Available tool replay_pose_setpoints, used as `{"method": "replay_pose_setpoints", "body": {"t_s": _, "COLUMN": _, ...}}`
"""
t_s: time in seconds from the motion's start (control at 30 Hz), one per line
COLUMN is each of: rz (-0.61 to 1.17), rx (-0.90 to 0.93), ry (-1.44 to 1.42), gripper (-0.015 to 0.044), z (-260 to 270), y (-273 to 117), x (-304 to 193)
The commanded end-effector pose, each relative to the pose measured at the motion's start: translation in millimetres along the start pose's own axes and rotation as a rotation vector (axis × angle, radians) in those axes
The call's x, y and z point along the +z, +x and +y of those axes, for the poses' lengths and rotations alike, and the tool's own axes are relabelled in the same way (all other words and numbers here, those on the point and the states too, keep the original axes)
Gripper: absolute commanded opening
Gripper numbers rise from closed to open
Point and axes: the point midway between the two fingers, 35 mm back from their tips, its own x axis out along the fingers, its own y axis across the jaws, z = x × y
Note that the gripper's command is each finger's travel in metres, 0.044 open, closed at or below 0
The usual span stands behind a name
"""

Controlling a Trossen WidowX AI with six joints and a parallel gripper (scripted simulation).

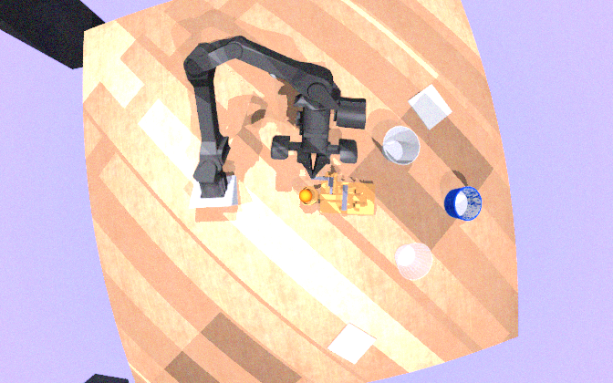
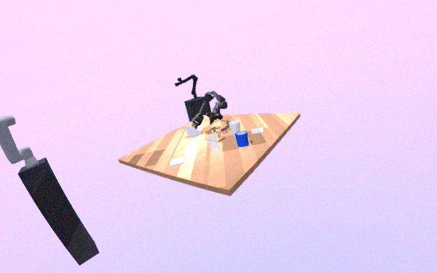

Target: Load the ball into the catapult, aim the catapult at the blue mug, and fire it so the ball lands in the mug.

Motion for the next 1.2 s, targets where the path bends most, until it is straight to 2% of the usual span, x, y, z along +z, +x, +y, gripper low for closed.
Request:
{"method": "replay_pose_setpoints", "body": {"t_s": 0.0, "rz": 0.001, "rx": 0.001, "ry": 0.003, "gripper": 0.0, "z": -0.7, "y": 5.0, "x": 4.3}}
{"method": "replay_pose_setpoints", "body": {"t_s": 1.17, "rz": -0.002, "rx": 0.0, "ry": 0.003, "gripper": 0.0, "z": -1.2, "y": 44.5, "x": 45.6}}
